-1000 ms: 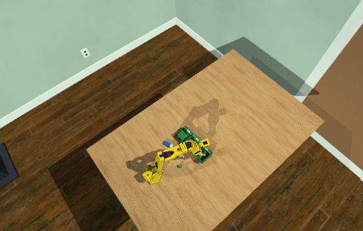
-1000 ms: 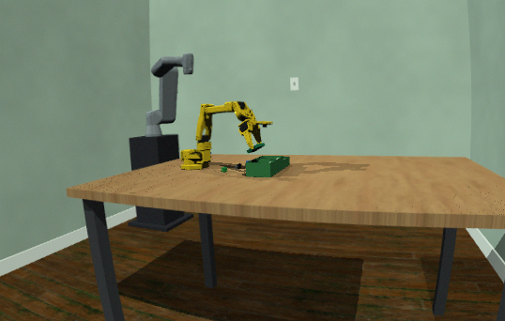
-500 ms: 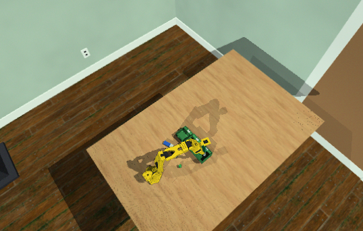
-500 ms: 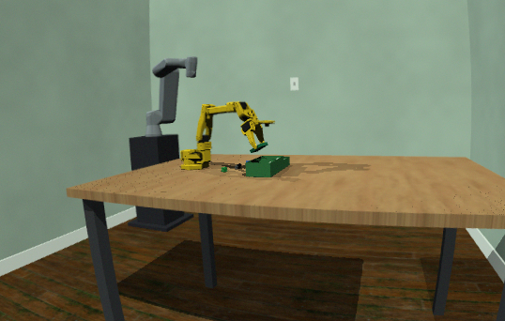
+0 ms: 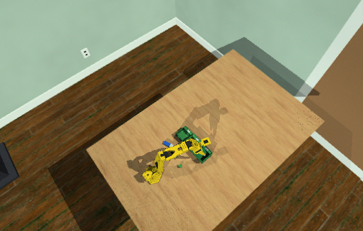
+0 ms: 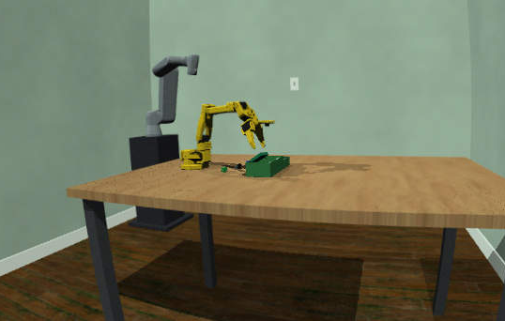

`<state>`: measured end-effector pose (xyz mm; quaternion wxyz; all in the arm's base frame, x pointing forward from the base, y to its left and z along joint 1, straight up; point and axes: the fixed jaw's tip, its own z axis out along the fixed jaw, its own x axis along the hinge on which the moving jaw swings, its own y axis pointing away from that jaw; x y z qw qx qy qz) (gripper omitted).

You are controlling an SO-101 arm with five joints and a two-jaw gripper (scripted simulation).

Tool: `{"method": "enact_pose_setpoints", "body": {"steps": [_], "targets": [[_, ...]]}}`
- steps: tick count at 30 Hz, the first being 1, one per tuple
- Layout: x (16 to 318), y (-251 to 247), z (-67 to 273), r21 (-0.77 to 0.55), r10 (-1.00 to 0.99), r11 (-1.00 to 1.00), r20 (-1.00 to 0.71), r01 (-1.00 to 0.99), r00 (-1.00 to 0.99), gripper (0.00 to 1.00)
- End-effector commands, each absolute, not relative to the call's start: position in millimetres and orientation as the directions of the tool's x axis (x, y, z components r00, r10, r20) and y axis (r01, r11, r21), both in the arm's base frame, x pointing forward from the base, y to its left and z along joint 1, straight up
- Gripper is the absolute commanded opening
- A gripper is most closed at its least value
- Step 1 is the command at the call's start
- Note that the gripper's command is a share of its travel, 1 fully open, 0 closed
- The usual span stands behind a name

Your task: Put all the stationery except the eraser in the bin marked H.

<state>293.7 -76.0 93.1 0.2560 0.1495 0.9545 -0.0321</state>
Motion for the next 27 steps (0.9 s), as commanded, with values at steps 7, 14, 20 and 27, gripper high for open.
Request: {"method": "enact_pose_setpoints", "body": {"steps": [7, 14, 20, 27], "targets": [[300.2, -75.2, 110.1, 0.021, 0.259, 0.954, -0.556, 0.298, -0.790, 0.36], [294.6, -73.6, 124.5, 0.021, 0.259, 0.954, -0.556, 0.298, -0.790, 0.36], [283.5, -70.6, 145.7, 0.021, 0.259, 0.954, -0.556, 0.298, -0.790, 0.36], [279.6, -69.3, 151.7, 0.021, 0.258, 0.955, -0.556, 0.297, -0.790, 0.36]]}}
